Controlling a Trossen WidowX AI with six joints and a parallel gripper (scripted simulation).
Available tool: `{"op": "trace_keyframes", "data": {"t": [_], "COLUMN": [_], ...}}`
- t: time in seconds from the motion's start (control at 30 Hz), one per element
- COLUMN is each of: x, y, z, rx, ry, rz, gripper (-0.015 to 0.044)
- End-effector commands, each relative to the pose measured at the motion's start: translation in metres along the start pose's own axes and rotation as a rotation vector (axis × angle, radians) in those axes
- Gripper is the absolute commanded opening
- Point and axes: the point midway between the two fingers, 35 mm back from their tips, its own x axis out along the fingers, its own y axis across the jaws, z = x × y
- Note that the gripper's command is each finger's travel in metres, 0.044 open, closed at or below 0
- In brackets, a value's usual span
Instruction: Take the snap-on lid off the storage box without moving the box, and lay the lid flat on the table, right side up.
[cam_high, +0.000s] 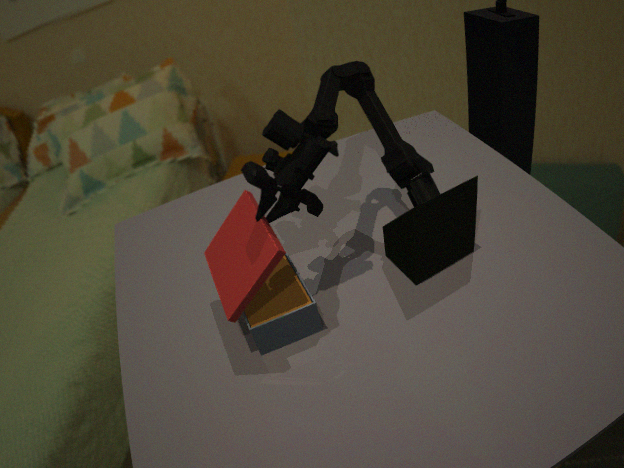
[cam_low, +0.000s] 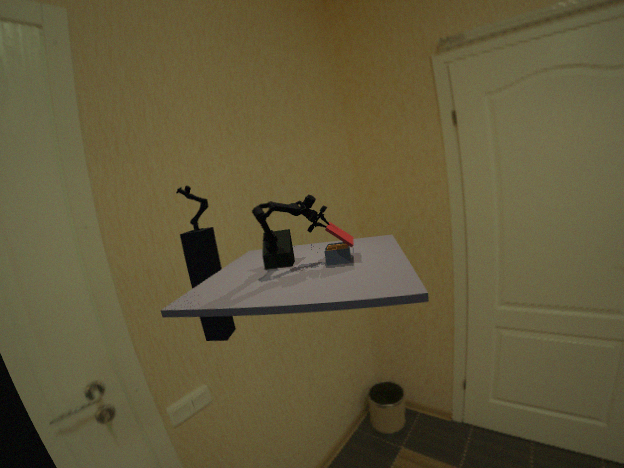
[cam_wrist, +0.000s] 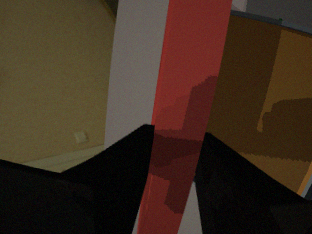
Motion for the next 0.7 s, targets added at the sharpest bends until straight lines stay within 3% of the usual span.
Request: {"op": "trace_keyframes", "data": {"t": [0.0, 0.67], "x": [-0.003, -0.006], "y": [0.001, -0.002], "z": [0.008, 0.048], "rx": [-0.001, -0.003], "ry": [0.008, 0.007], "rz": [0.010, 0.010], "gripper": [0.0000, 0.0000]}}
